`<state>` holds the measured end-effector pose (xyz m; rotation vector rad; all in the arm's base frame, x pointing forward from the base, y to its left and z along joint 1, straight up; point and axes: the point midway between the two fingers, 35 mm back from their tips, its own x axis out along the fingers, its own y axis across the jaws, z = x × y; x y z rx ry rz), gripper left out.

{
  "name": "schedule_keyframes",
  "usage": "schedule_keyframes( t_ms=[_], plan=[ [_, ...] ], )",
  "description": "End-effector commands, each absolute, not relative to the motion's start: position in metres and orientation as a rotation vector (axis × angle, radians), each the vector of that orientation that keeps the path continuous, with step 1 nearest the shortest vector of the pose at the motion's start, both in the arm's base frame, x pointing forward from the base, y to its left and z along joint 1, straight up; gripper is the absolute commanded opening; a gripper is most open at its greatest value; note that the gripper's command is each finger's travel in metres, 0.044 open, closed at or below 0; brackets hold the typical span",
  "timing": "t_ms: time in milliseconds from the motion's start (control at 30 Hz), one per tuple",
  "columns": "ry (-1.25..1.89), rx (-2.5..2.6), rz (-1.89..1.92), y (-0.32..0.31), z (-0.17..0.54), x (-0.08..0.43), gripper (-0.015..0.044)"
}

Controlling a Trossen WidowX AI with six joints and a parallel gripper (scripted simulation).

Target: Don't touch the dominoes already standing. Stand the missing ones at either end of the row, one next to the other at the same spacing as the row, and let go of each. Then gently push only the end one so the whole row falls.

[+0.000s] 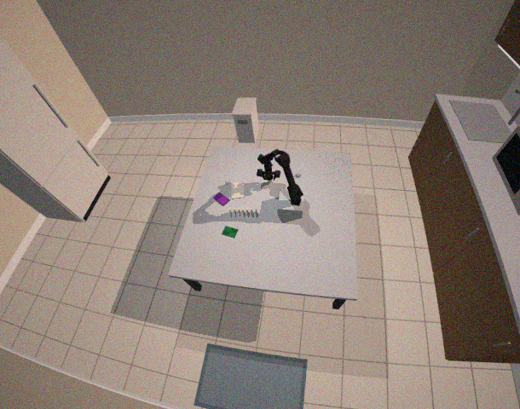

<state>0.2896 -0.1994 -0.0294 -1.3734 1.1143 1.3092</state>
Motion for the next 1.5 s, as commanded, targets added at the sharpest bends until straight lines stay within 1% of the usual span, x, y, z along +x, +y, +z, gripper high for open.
schedule_keyframes(
  t_ms=[0, 200, 233, 567, 633, 833, 900, 1100, 1300, 1467],
  plan=[
    [1.116, -1.372, 1.322, -0.199, -0.032, 0.287, 0.0282],
    [1.116, -1.372, 1.322, -0.199, -0.032, 0.287, 0.0125],
    [1.116, -1.372, 1.322, -0.199, -0.032, 0.287, 0.0107],
    [1.116, -1.372, 1.322, -0.199, -0.030, 0.288, 0.0107],
    [1.116, -1.372, 1.320, -0.201, -0.009, 0.291, 0.0107],
    [1.116, -1.370, 1.314, -0.198, 0.093, 0.288, 0.0107],
    [1.116, -1.370, 1.313, -0.196, 0.104, 0.286, 0.0107],
    [1.120, -1.363, 1.306, -0.194, 0.104, 0.287, 0.0107],
    [1.258, -1.128, 1.081, -0.125, 0.105, 0.309, 0.0107],
    [1.363, -0.900, 0.867, -0.060, 0.105, 0.315, 0.0107]
  ],
)
